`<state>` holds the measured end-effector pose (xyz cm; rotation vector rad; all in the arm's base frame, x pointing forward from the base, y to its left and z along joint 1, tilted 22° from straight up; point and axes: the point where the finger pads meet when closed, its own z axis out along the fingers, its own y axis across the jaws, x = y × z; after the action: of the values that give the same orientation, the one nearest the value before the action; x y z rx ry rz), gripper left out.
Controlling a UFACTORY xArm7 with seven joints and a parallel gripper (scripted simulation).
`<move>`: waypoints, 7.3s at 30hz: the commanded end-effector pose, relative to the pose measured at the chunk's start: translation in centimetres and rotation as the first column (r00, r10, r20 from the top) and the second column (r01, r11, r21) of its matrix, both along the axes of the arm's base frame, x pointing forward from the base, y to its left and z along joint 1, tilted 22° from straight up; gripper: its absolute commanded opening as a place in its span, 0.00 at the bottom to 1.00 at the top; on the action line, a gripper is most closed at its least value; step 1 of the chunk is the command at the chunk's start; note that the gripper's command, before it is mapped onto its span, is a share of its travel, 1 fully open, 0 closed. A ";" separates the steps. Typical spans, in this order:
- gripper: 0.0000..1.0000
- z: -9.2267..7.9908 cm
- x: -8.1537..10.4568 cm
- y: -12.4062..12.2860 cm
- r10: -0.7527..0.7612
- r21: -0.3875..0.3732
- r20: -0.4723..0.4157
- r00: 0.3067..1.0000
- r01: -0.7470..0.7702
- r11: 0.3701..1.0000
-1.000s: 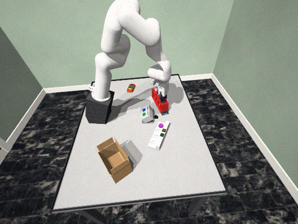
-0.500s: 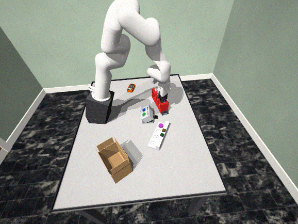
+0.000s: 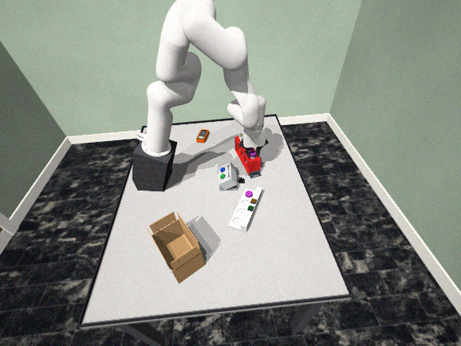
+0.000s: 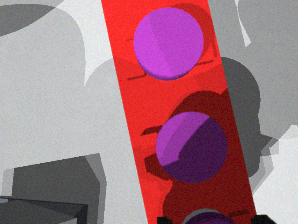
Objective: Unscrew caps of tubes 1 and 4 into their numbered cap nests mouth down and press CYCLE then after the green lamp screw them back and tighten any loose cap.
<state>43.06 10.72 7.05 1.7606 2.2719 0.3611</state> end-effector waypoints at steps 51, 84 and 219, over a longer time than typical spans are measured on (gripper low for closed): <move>0.00 0.1 0.1 0.0 0.228 -0.135 0.029 0.973 -0.223 0.966; 0.46 0.1 0.0 0.0 0.774 -0.352 -0.111 0.623 -0.753 0.556; 0.46 0.2 0.0 0.0 -0.087 -0.007 0.035 0.996 0.087 0.996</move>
<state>43.00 10.71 7.14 1.5759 2.3759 0.3307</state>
